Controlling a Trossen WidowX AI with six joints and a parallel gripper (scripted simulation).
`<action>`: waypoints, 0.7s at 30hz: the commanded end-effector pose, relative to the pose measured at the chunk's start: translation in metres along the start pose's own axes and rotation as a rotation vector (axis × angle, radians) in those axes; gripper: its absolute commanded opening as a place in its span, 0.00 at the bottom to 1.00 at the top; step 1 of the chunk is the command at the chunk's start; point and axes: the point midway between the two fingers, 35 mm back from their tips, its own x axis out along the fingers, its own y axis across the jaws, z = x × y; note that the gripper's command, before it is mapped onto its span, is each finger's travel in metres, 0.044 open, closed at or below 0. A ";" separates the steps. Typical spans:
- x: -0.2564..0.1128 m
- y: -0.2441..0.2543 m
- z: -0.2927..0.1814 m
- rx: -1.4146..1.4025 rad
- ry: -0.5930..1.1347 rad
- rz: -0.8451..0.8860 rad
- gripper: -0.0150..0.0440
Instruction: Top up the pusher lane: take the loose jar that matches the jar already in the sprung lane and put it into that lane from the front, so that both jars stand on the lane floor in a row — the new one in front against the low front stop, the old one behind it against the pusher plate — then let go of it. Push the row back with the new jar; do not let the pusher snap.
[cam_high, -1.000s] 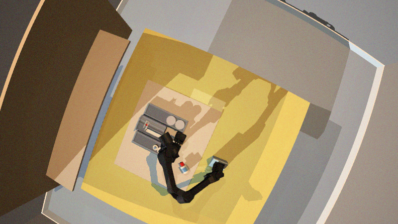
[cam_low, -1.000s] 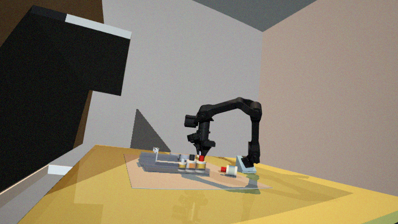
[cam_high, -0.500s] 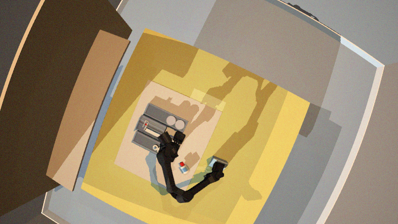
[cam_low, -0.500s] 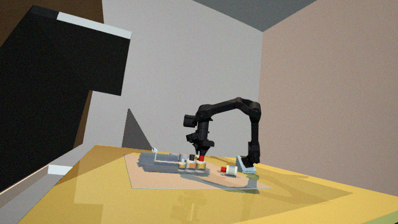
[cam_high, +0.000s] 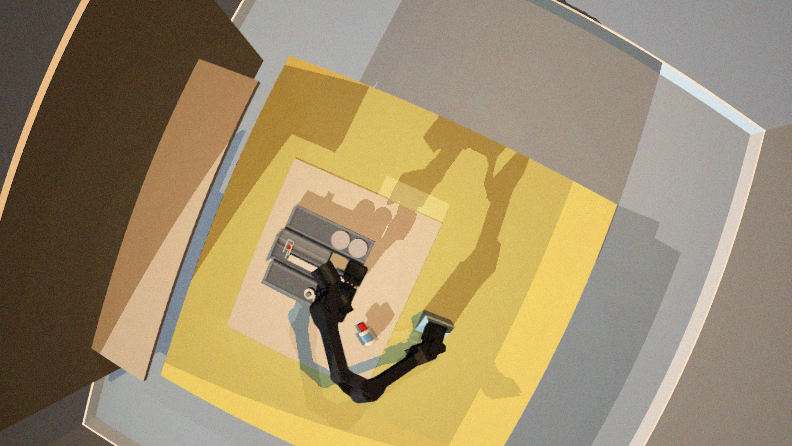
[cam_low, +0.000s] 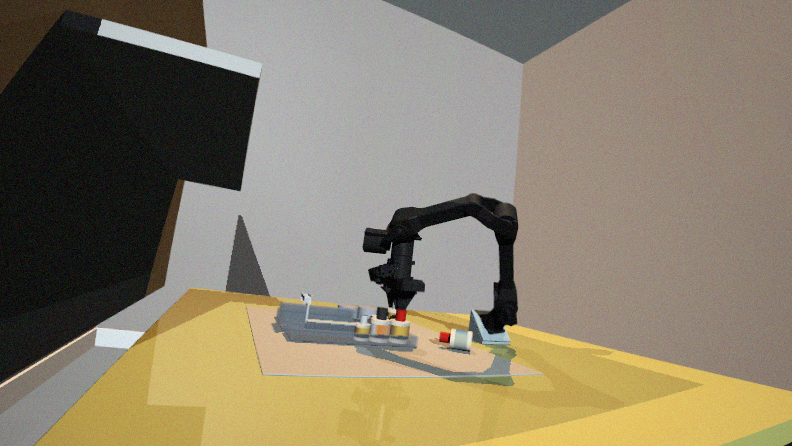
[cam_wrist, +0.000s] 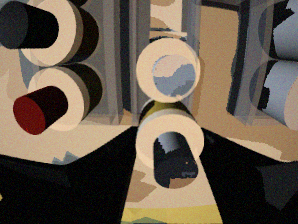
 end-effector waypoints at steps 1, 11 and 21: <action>-0.004 0.002 0.009 -0.010 -0.027 0.003 0.25; -0.005 0.003 0.012 -0.010 -0.027 0.003 0.25; -0.006 0.003 0.016 -0.010 -0.027 0.003 0.25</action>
